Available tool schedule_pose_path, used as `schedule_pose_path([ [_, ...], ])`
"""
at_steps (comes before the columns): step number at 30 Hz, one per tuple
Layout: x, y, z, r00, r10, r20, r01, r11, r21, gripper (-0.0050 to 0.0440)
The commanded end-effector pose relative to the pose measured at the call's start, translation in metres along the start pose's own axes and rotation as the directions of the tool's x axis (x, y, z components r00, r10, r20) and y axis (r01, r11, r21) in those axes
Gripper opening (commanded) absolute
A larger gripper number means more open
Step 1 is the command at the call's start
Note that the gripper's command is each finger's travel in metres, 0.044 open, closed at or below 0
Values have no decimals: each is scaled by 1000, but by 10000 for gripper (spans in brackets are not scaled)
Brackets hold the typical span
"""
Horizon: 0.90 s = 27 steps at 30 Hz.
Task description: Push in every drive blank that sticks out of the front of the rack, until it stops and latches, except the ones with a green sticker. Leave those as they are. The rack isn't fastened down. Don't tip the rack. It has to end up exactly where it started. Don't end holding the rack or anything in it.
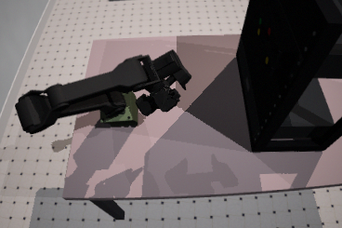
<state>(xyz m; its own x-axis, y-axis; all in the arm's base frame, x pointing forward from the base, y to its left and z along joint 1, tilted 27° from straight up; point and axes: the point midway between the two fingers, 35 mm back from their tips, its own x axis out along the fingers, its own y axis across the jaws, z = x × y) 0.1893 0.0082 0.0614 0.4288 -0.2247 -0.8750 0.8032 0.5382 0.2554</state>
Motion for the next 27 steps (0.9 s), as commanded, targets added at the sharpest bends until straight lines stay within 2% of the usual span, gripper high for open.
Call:
schedule_pose_path([
  [1,-3,4,2,1000,13,4,-13,1000,5,440],
  [18,-3,6,3,1000,23,10,-23,999,-23,440],
  [27,-3,13,4,998,49,29,-46,994,-99,440],
])
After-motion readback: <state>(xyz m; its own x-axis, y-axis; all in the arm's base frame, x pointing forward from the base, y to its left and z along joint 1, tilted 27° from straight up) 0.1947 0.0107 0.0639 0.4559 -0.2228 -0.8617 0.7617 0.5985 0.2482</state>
